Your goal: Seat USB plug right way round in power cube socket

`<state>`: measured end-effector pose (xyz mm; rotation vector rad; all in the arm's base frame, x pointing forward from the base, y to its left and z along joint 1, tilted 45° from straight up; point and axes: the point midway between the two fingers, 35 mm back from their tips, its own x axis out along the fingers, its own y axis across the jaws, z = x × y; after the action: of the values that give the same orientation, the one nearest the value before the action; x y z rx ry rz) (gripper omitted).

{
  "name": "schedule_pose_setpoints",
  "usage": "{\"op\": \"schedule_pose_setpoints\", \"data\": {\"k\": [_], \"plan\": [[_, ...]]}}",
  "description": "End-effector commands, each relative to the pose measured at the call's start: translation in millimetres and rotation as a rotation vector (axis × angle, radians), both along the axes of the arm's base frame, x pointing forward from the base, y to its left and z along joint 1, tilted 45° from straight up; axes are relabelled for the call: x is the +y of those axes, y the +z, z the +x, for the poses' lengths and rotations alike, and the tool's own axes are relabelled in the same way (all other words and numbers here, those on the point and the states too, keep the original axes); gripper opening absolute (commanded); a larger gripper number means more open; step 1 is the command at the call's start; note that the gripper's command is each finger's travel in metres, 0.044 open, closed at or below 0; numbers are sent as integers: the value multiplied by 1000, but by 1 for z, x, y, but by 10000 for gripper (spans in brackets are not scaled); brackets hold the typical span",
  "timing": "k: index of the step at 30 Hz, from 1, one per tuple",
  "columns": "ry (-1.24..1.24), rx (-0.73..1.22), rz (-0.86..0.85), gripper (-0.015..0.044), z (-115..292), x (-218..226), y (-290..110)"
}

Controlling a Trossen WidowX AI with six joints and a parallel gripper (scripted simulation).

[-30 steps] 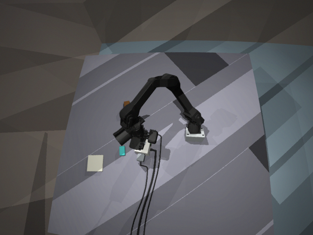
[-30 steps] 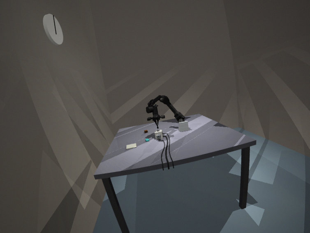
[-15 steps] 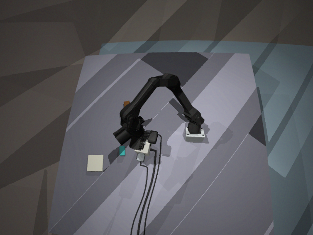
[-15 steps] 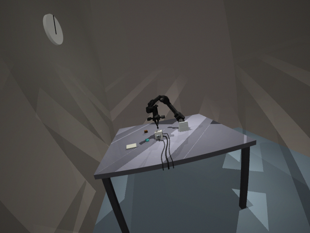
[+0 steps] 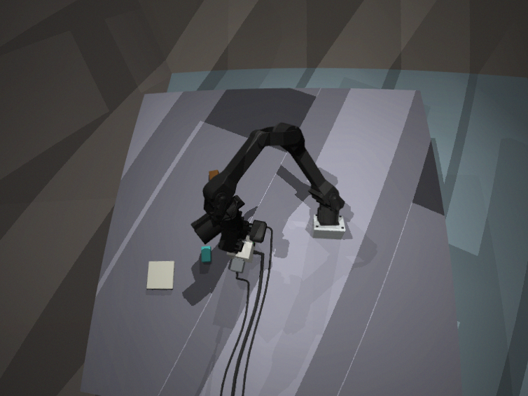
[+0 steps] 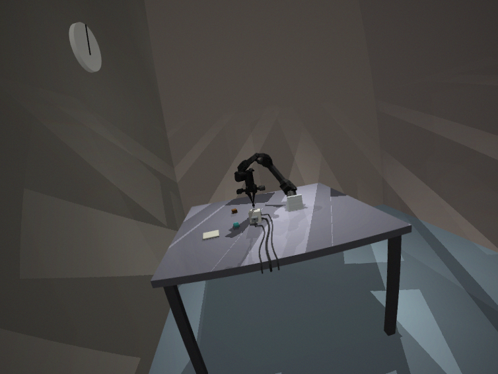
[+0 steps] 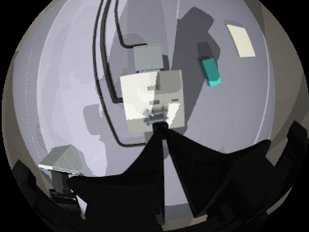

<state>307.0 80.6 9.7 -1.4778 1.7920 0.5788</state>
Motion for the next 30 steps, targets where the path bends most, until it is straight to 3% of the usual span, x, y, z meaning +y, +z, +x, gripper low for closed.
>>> {"op": "schedule_pose_setpoints", "data": {"k": [1,30], "plan": [[1,4,7,0,-1,0,-1],[5,-2,35,0,-1,-1,-5]]}}
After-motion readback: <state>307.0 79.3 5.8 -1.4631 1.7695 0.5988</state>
